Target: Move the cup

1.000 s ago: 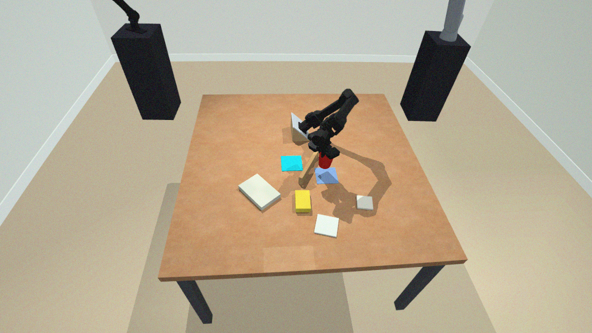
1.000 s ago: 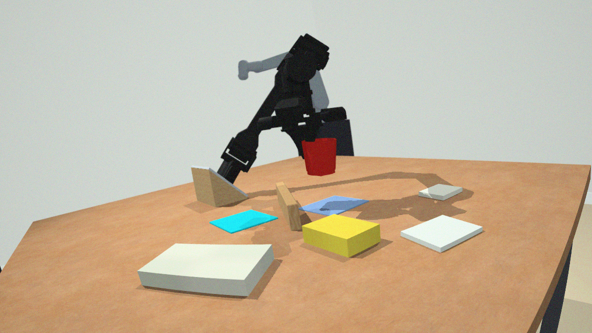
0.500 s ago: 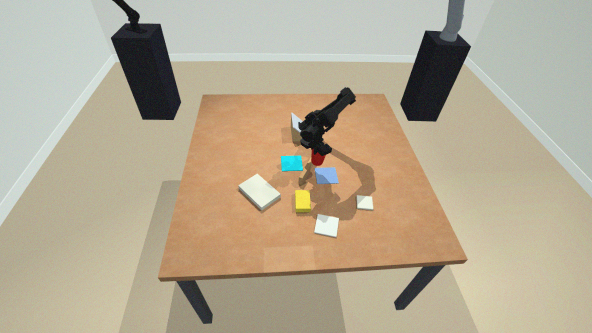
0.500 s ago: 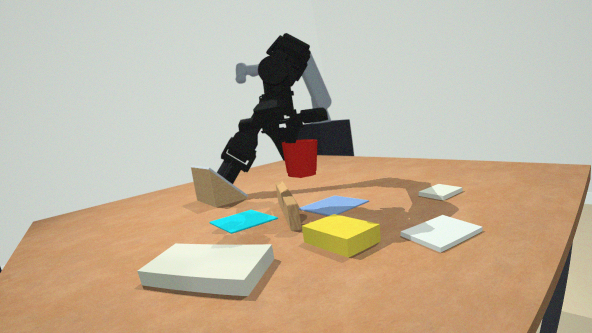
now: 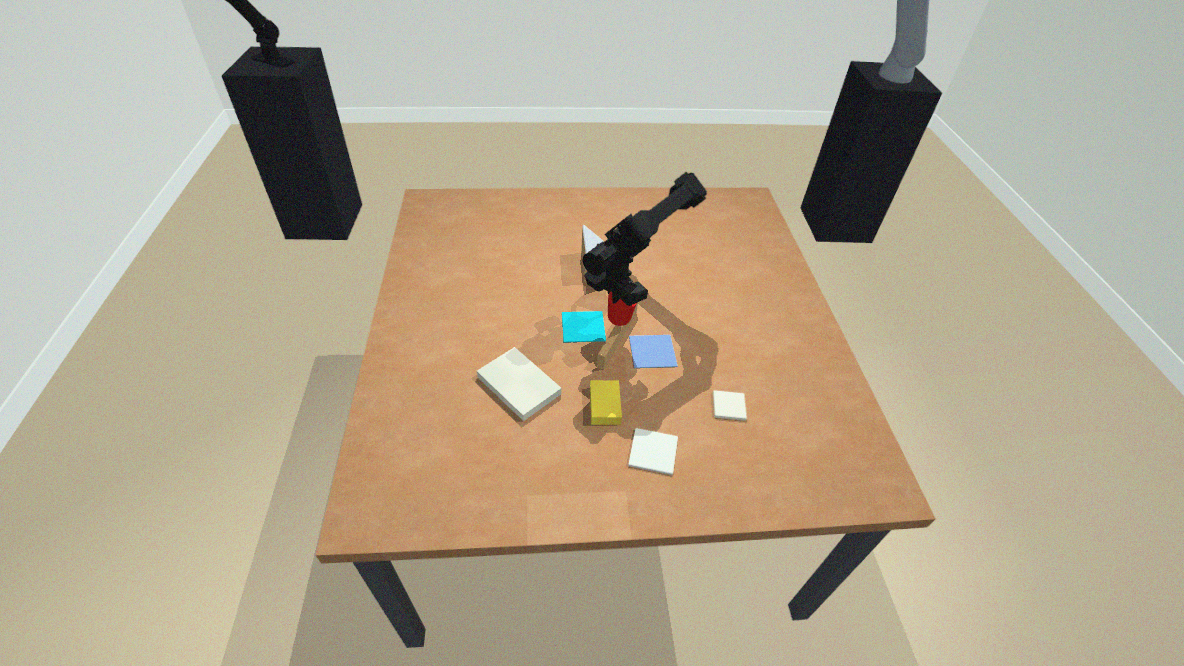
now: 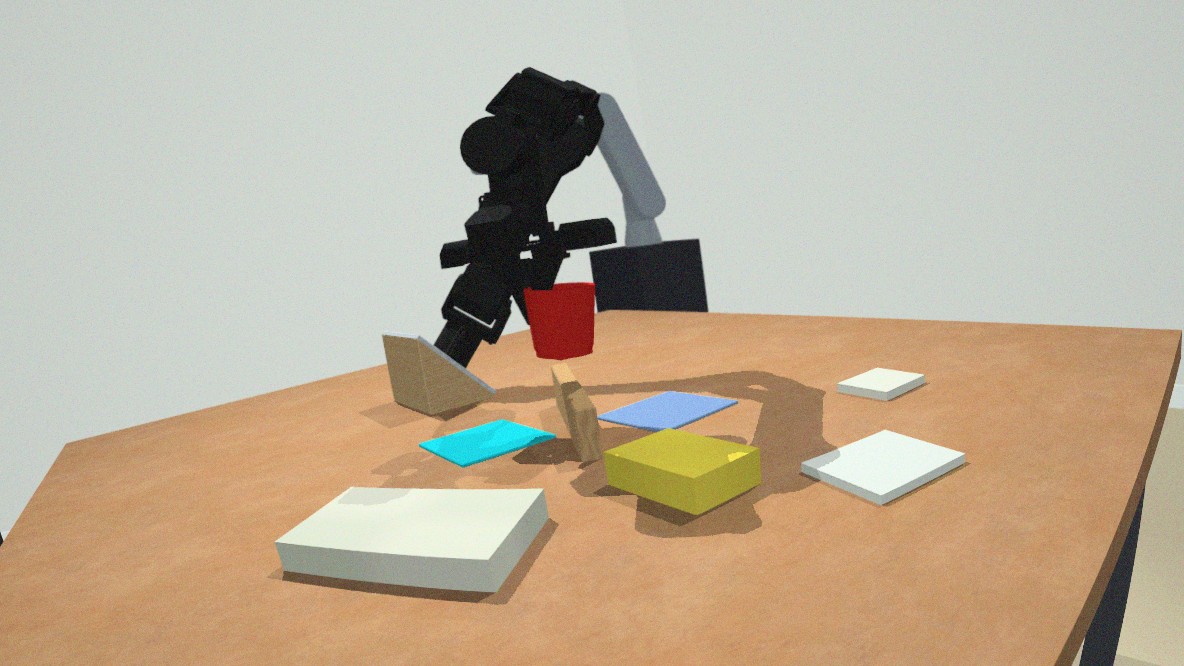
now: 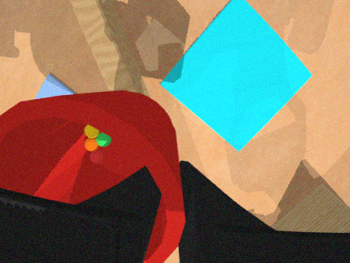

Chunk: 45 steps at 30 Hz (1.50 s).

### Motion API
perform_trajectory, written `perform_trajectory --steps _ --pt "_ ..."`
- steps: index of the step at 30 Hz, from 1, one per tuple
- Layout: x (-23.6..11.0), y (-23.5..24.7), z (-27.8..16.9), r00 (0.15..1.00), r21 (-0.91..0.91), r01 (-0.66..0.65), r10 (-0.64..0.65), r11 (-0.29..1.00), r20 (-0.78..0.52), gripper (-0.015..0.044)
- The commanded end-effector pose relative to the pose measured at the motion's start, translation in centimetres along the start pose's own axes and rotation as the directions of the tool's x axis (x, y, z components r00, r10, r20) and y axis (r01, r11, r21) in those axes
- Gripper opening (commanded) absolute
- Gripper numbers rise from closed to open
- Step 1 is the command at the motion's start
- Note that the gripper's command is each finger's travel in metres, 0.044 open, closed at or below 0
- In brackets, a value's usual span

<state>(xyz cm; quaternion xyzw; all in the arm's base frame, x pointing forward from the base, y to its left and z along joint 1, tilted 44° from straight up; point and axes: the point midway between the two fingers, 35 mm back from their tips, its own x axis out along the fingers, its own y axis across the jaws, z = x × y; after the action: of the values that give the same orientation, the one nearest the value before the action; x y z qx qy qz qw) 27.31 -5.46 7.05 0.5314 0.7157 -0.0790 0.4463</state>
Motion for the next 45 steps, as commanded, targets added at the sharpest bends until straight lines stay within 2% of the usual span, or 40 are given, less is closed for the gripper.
perform_trajectory --steps 1,33,45 --pt "0.1 -1.1 0.6 1.000 0.001 0.005 -0.005 1.000 -0.003 0.0000" --pt "0.1 -9.0 4.8 1.000 0.002 0.009 -0.009 1.000 0.000 0.0000" --pt "1.1 -9.1 4.9 1.000 0.002 0.008 -0.008 1.000 0.000 0.0000"
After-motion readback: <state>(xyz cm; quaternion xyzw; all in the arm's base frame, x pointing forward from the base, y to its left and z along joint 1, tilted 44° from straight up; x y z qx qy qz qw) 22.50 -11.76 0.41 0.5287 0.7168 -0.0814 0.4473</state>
